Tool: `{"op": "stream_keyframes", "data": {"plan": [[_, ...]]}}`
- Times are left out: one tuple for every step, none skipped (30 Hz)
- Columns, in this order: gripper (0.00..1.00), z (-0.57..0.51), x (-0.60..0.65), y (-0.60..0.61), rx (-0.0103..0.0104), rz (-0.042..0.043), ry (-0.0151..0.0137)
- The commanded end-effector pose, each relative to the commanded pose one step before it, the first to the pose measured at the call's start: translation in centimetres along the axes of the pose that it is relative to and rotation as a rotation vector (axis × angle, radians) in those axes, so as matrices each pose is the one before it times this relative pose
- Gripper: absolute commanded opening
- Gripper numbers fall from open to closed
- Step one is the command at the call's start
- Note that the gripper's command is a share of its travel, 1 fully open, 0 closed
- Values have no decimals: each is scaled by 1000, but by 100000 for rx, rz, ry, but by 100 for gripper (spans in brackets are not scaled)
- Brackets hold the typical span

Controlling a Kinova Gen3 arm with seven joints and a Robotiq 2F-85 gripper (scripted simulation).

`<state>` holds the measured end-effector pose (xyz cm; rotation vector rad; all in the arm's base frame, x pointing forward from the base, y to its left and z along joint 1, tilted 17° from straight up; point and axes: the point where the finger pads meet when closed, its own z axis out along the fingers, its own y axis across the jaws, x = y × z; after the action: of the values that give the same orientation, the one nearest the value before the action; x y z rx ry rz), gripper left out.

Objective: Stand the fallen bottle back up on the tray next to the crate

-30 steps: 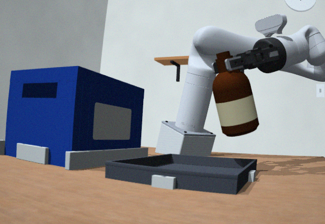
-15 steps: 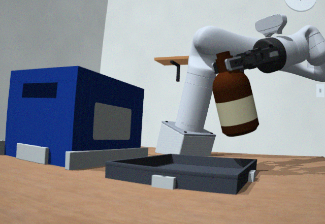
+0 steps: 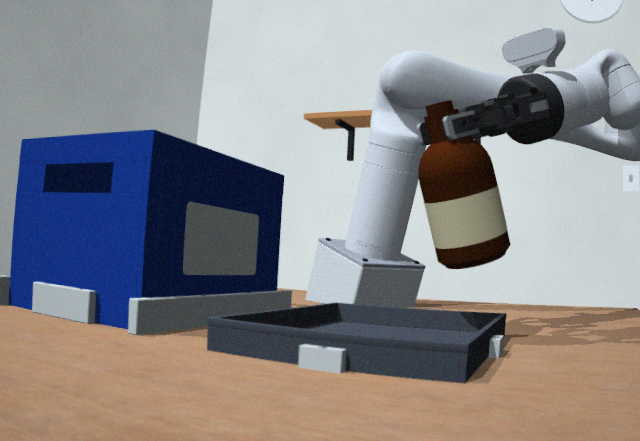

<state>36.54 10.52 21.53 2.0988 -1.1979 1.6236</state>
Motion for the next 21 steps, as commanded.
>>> {"op": "stream_keyframes", "data": {"plan": [[0, -14, 36, -10, 33, 84, -14], [0, 0, 0, 0, 0, 0, 0], [0, 2, 1, 0, 0, 0, 0], [0, 4, 1, 1, 0, 0, 0], [0, 7, 3, 2, 0, 0, 0], [0, 12, 4, 3, 0, 0, 0], [0, 17, 6, 4, 0, 0, -1], [0, 22, 8, 5, 0, 0, -1], [0, 29, 10, 7, 0, 0, -1], [0, 35, 13, 8, 0, 0, -1], [0, 42, 15, 10, 0, 0, -1], [0, 49, 18, 12, 0, 0, 0], [0, 0, 0, 0, 0, 0, 0], [0, 0, 0, 0, 0, 0, 0], [0, 55, 20, 14, 0, 0, 0], [0, 62, 23, 16, 0, 0, 1], [0, 69, 26, 18, 0, 1, 2], [0, 75, 28, 19, 0, 0, 1], [0, 81, 29, 19, 1, -1, -3], [0, 87, 31, 21, 0, 0, -1], [0, 92, 34, 23, 0, 0, 0]]}}
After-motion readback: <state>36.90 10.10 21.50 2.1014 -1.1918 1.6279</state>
